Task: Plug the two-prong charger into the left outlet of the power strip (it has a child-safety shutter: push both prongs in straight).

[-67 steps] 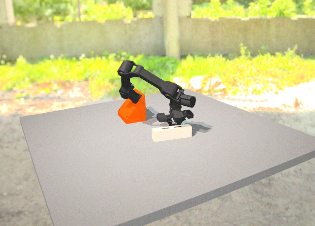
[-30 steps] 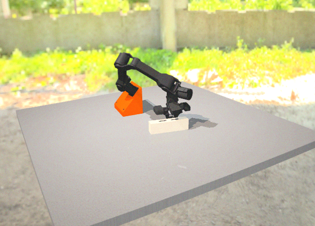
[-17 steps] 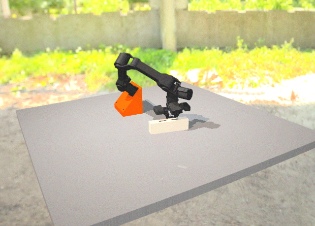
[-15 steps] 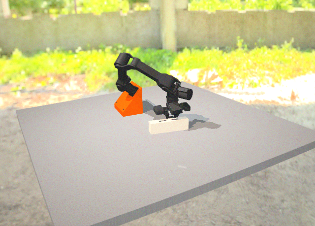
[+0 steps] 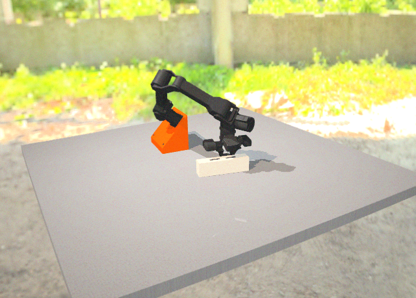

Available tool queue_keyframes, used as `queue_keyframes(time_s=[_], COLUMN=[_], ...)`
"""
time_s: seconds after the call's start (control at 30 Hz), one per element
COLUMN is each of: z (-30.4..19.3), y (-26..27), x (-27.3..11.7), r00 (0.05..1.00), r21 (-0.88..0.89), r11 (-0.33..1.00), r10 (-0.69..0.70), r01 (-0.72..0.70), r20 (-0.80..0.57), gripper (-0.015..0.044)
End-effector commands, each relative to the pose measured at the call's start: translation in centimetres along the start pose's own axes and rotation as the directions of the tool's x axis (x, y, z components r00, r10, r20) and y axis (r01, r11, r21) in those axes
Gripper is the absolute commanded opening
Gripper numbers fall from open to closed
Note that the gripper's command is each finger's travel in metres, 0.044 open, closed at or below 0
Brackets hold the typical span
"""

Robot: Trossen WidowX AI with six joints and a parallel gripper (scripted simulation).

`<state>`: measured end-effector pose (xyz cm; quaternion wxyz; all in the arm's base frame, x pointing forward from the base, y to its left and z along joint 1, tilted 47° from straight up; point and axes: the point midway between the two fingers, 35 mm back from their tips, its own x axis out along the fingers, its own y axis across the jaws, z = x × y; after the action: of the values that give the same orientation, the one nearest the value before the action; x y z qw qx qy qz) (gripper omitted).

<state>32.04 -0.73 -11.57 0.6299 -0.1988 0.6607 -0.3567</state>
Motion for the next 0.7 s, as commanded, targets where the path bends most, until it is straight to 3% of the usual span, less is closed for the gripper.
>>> queue_keyframes(time_s=[0.0, 0.67], z=[0.70, 0.77], y=[0.01, 0.00], x=[-0.59, -0.35], r00=[1.000, 1.000], r21=[0.014, 0.014], r11=[1.000, 1.000], r10=[0.004, 0.004], r01=[-0.004, -0.004], r20=[0.024, 0.024], gripper=[0.0000, 0.0000])
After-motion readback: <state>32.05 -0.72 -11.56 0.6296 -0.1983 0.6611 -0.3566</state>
